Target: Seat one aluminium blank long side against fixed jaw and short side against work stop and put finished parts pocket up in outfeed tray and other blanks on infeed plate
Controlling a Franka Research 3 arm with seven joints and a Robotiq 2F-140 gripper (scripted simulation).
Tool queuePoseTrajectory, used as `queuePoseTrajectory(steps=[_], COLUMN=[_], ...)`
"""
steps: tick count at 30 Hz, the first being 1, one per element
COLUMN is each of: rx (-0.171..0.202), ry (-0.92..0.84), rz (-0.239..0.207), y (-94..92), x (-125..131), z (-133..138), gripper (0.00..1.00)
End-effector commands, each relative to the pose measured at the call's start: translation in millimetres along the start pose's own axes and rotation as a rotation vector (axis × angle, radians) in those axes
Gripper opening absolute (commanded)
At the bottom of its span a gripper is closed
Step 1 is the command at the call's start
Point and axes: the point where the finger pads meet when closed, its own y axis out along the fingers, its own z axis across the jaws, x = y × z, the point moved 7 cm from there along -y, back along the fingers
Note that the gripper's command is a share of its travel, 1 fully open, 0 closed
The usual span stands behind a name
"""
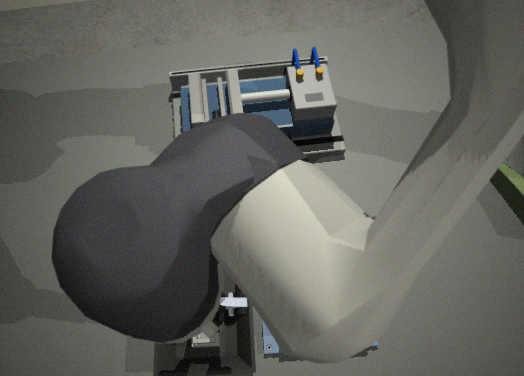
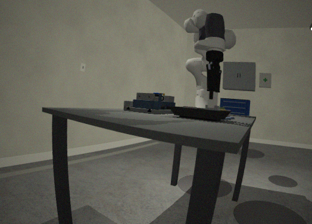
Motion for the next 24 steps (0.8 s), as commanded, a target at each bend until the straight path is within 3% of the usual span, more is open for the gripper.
queuePoseTrajectory(steps=[1,24], rx=[-0.006,-0.006], ry=[0.001,-0.002], rz=[-0.002,-0.002], y=[-1.1,6.1], x=[0.5,0.4], z=[-2.0,-2.7], gripper=[0.0,0.0])
